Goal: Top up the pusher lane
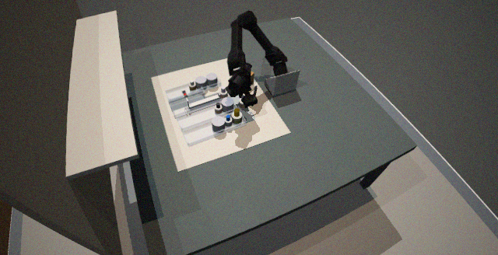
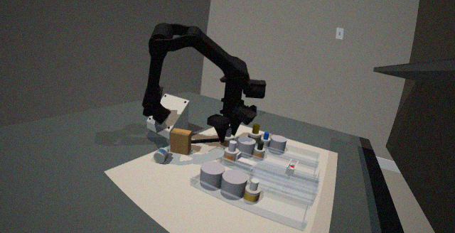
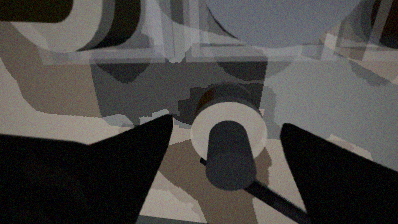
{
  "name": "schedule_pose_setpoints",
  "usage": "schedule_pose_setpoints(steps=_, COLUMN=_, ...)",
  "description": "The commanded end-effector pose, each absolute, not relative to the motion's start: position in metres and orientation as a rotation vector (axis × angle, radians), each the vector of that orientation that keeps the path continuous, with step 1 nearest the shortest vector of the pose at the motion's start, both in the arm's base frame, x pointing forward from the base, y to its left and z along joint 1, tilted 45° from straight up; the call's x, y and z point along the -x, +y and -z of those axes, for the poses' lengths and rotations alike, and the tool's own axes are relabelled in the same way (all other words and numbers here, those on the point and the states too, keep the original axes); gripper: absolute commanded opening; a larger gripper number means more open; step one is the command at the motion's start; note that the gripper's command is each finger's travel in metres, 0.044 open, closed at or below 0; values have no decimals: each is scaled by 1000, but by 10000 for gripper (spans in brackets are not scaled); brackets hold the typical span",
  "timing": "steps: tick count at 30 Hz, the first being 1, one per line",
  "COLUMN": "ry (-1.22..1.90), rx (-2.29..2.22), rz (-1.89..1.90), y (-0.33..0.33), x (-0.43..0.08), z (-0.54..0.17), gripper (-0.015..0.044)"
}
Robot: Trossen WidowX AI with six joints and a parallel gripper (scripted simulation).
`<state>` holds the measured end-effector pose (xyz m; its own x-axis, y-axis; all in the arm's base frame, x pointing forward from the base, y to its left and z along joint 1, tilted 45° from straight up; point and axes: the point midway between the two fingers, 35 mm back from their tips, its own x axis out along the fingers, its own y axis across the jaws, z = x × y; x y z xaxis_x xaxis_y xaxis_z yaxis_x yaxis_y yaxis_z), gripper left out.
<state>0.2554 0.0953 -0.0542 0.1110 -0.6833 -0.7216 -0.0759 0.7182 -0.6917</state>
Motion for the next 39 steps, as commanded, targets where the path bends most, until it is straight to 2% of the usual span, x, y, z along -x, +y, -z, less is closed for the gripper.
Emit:
schedule_pose_setpoints(steps=1, ry=1411, rx=686, rz=501, y=93, x=-255, z=55, gripper=230)
schedule_pose_setpoints(steps=3, ry=1411, rx=686, rz=501, y=93, x=-255, z=55, gripper=177)
schedule_pose_setpoints(steps=9, ry=1411, rx=686, rz=501, y=93, x=-255, z=55, gripper=137)
schedule_pose_setpoints(steps=14, ry=1420, rx=650, rz=502, y=99, x=-252, z=56, gripper=6)
schedule_pose_setpoints(steps=15, ry=1422, rx=644, rz=502, y=102, x=-251, z=55, gripper=0)
schedule_pose_setpoints(steps=39, ry=1414, rx=684, rz=497, y=171, x=-234, z=-14, gripper=0)
